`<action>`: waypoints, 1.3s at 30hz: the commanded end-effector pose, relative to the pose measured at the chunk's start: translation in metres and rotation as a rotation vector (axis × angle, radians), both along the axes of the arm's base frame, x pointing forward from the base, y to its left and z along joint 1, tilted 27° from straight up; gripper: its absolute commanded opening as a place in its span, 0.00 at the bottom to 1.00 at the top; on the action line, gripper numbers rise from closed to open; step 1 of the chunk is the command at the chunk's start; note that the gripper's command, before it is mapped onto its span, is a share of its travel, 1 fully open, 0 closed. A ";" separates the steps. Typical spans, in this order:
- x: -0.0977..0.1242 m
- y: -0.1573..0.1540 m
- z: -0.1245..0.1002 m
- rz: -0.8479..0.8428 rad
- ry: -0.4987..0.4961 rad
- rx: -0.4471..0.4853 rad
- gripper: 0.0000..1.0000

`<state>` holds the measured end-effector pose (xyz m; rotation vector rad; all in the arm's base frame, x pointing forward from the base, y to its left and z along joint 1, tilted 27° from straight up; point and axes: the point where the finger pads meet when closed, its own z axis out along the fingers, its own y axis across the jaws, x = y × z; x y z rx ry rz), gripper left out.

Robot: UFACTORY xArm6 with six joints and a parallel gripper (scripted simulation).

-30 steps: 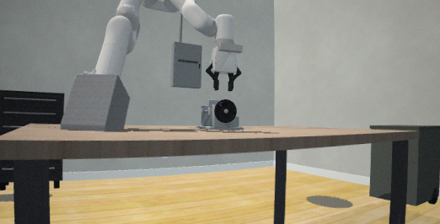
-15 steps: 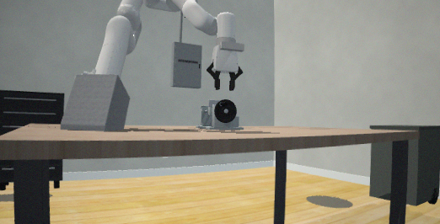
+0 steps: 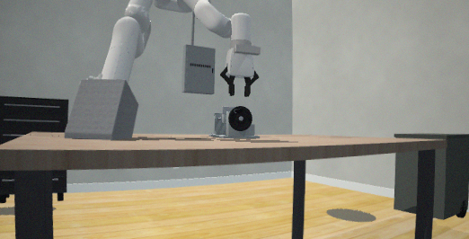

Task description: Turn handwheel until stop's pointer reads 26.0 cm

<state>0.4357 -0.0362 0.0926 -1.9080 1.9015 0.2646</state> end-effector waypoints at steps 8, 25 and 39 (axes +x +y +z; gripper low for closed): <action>0.003 0.004 -0.008 -0.001 -0.003 -0.001 0.57; 0.011 0.025 -0.053 -0.001 -0.003 -0.001 0.57; 0.013 0.029 -0.061 -0.001 -0.003 -0.001 0.57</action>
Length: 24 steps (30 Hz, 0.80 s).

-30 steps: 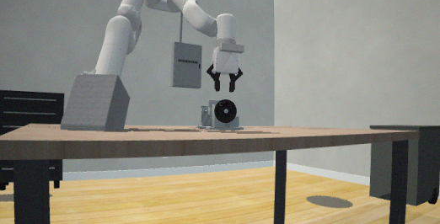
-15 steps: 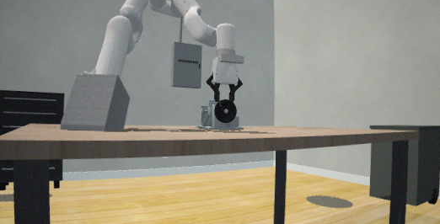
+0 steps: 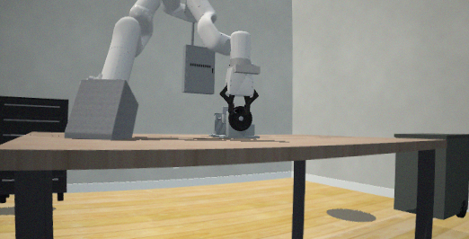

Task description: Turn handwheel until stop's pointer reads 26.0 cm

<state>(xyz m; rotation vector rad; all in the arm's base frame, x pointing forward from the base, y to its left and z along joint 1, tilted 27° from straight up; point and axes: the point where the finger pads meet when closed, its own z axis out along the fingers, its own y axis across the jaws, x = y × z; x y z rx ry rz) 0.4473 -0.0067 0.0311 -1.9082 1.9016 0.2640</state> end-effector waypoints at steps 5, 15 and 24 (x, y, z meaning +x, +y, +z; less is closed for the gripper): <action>0.001 0.000 0.001 -0.001 -0.003 -0.001 0.57; 0.001 0.000 0.001 -0.001 -0.003 -0.001 0.06; 0.001 0.000 0.001 -0.001 -0.003 -0.001 0.06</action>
